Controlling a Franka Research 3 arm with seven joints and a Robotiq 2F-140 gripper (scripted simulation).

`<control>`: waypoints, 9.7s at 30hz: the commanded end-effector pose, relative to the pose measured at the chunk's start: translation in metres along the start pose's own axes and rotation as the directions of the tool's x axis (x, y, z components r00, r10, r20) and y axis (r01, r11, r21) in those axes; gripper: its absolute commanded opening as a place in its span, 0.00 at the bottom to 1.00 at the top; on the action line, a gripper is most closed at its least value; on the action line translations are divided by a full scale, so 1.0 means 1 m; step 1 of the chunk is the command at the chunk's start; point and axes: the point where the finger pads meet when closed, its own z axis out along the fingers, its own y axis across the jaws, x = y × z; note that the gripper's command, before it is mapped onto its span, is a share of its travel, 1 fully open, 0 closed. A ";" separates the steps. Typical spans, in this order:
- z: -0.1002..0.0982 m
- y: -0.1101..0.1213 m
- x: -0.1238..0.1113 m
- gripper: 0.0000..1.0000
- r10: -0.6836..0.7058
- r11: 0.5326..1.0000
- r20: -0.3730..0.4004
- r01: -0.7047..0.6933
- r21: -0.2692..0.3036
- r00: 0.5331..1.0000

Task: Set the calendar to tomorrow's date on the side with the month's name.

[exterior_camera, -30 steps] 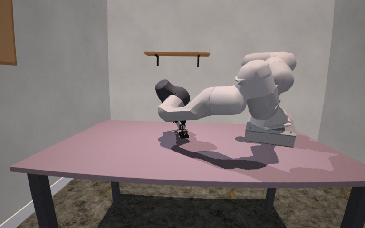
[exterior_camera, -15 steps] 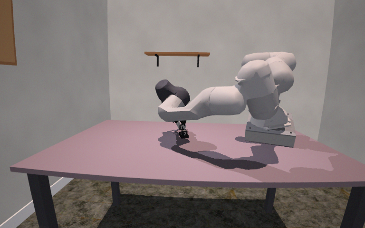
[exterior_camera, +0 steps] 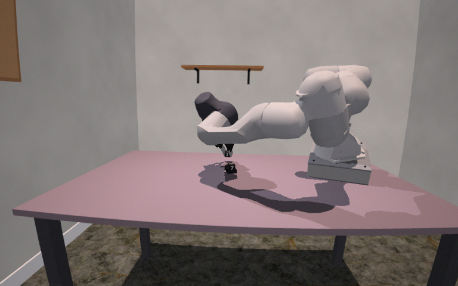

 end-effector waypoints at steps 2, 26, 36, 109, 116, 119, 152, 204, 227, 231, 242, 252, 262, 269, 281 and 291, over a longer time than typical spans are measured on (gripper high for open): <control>-0.012 0.002 0.012 0.16 -0.018 1.000 -0.001 0.018 -0.006 1.000; -0.026 0.002 0.027 0.16 -0.019 1.000 0.033 0.019 -0.010 0.999; -0.026 0.002 0.030 0.16 -0.016 1.000 0.250 0.019 -0.007 0.968; -0.007 0.001 0.053 0.16 0.001 1.000 0.966 0.018 -0.006 0.259; -0.005 0.001 0.052 0.16 0.004 1.000 0.978 0.022 -0.009 0.208; -0.003 0.001 0.052 0.16 0.006 1.000 0.989 0.024 -0.010 0.150; 0.003 0.002 0.052 0.16 0.006 1.000 1.000 0.018 -0.006 0.001; 0.045 0.003 0.010 0.16 0.006 1.000 1.000 0.018 -0.006 0.001; 0.046 0.003 0.009 0.16 0.006 1.000 1.000 0.018 -0.006 0.001; 0.046 0.003 0.009 0.16 0.006 1.000 1.000 0.018 -0.006 0.001; 0.046 0.003 0.009 0.16 0.006 1.000 1.000 0.018 -0.006 0.001; 0.046 0.003 0.009 0.16 0.006 1.000 1.000 0.018 -0.006 0.001; 0.049 0.003 0.006 0.16 0.006 1.000 1.000 0.018 -0.006 0.001; 0.050 0.003 0.005 0.16 0.006 1.000 1.000 0.018 -0.006 0.001; 0.050 0.003 0.004 0.16 0.006 1.000 1.000 0.018 -0.006 0.001; 0.050 0.003 0.004 0.16 0.006 1.000 1.000 0.018 -0.006 0.001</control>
